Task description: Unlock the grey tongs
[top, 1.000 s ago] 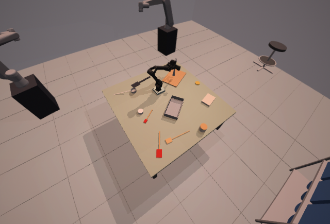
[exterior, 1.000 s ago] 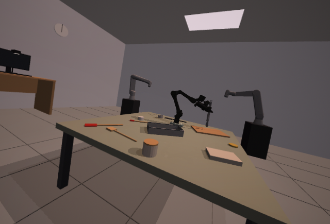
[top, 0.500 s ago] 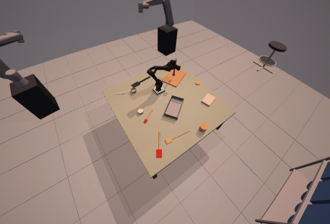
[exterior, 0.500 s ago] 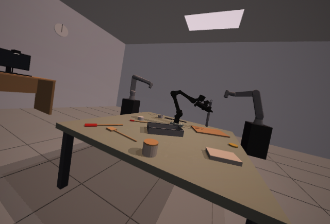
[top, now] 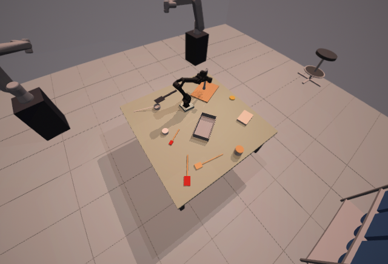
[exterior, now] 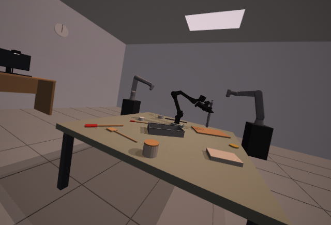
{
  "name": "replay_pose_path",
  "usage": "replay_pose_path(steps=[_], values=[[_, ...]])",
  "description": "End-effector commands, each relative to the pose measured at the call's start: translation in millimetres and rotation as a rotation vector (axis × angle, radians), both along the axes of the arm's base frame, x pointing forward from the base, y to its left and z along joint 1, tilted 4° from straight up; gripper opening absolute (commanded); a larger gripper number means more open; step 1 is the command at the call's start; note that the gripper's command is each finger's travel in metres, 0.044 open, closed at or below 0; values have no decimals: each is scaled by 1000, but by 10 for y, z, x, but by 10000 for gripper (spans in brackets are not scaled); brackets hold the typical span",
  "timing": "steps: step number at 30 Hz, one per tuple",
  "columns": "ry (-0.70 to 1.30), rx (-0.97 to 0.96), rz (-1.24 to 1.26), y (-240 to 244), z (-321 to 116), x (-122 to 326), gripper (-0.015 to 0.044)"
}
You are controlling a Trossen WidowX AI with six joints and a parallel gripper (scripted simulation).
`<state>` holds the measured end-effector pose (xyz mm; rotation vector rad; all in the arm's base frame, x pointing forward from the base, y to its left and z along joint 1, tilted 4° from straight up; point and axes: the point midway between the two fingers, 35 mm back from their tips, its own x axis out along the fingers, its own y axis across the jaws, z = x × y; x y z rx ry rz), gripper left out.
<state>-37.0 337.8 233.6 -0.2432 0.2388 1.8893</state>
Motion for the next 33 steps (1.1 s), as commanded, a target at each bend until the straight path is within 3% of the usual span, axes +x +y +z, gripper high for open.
replay_pose_path(steps=[1, 33], values=[[5, 1, 3, 9, 20, -7, -150], [-90, -429, -12, 389, -176, -56, -150]])
